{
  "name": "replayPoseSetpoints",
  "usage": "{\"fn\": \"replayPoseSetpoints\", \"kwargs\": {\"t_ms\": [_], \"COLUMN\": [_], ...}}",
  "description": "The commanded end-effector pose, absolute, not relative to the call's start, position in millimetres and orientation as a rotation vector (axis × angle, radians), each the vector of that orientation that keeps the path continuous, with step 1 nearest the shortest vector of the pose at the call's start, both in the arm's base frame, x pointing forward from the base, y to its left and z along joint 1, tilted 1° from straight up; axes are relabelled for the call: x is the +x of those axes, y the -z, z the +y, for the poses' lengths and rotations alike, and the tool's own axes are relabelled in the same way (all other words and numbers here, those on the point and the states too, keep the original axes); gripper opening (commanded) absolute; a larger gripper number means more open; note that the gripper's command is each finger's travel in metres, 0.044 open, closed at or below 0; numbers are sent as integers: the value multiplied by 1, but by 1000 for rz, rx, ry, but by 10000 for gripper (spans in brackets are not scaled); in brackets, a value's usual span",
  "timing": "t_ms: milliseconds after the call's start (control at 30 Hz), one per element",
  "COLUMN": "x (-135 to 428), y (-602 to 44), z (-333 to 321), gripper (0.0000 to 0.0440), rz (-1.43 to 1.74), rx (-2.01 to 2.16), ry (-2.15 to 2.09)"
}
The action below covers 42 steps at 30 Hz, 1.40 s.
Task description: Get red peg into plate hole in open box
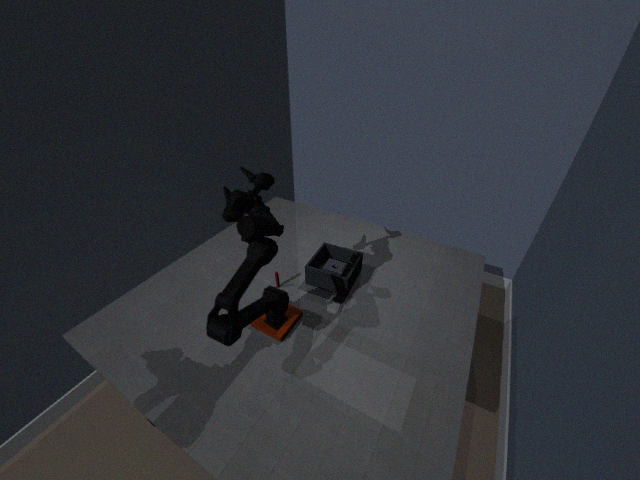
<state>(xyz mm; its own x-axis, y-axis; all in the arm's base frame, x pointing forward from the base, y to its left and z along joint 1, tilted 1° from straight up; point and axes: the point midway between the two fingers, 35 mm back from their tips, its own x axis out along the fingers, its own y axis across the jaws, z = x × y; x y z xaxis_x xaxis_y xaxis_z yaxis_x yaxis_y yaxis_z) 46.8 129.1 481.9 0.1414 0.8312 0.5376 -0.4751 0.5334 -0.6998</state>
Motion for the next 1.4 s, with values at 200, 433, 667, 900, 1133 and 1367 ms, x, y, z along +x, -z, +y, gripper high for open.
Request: {"fn": "replayPoseSetpoints", "kwargs": {"t_ms": [200,433,667,900,1133,1367], "x": [90,132,171,205,231,248], "y": [-479,-465,-443,-413,-377,-339], "z": [125,124,123,123,123,124], "gripper": [440,440,440,440,440,440], "rz": [-883,-690,-489,-281,-70,143], "rx": [-235,-82,57,180,290,388], "ry": [-931,-891,-841,-782,-714,-634]}}
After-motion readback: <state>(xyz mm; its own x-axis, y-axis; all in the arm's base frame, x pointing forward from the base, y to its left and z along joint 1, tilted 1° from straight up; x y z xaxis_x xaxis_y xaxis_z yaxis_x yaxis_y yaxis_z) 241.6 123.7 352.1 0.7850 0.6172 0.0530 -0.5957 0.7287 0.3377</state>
